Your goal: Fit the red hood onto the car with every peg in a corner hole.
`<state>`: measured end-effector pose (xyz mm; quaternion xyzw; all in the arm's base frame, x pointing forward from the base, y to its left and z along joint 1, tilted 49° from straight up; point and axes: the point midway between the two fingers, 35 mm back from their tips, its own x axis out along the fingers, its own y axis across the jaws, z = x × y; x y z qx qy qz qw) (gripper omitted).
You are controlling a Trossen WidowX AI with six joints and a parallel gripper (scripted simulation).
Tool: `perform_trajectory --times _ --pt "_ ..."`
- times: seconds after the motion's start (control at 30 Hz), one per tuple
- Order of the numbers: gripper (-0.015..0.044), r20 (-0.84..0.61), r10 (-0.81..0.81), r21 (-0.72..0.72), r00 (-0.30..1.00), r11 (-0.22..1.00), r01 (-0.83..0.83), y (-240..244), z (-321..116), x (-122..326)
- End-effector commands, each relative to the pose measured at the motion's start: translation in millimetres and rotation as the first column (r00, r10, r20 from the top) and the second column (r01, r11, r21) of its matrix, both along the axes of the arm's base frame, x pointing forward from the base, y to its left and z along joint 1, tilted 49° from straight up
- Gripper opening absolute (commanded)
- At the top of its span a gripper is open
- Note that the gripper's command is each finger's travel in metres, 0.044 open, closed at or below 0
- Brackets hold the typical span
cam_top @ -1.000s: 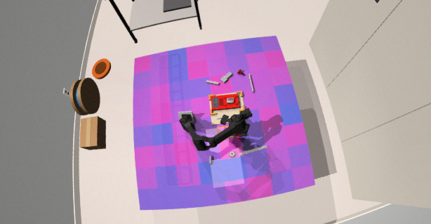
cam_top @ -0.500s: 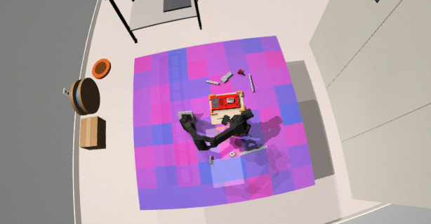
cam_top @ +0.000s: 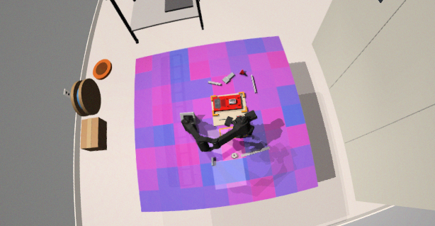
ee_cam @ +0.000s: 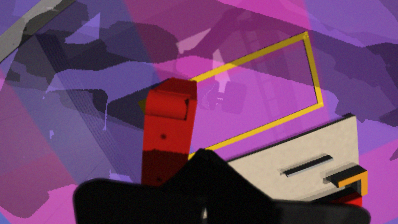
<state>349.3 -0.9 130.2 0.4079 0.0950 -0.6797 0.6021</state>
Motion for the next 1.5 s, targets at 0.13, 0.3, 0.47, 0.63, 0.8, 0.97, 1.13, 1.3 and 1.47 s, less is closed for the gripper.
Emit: perform_trajectory --times 0.13,0.3,0.47,0.63,0.8,0.97,1.13,1.3,1.47 --pt "0.0000 0.001 0.003 -0.003 1.000 1.000 -0.003 -1.1 2.5 4.2" --pt "0.0000 0.001 0.003 -0.003 1.000 1.000 -0.003 -1.7 3.4 6.4" --pt "0.0000 0.001 0.003 -0.003 1.000 1.000 -0.003 -2.2 4.3 8.6" --pt "0.0000 0.001 0.003 -0.003 1.000 1.000 -0.003 -2.8 5.3 10.7" --pt "0.0000 0.001 0.003 -0.003 1.000 1.000 -0.003 -3.4 6.2 12.9" --pt "0.0000 0.001 0.003 -0.003 1.000 1.000 -0.003 -4.1 7.1 15.1" --pt "0.0000 0.001 0.003 -0.003 1.000 1.000 -0.003 -4.7 8.0 17.2" --pt "0.0000 0.001 0.003 -0.003 1.000 1.000 -0.003 -5.4 8.9 19.3" --pt "0.0000 0.002 0.003 -0.003 1.000 1.000 -0.003 -6.1 9.8 21.4"
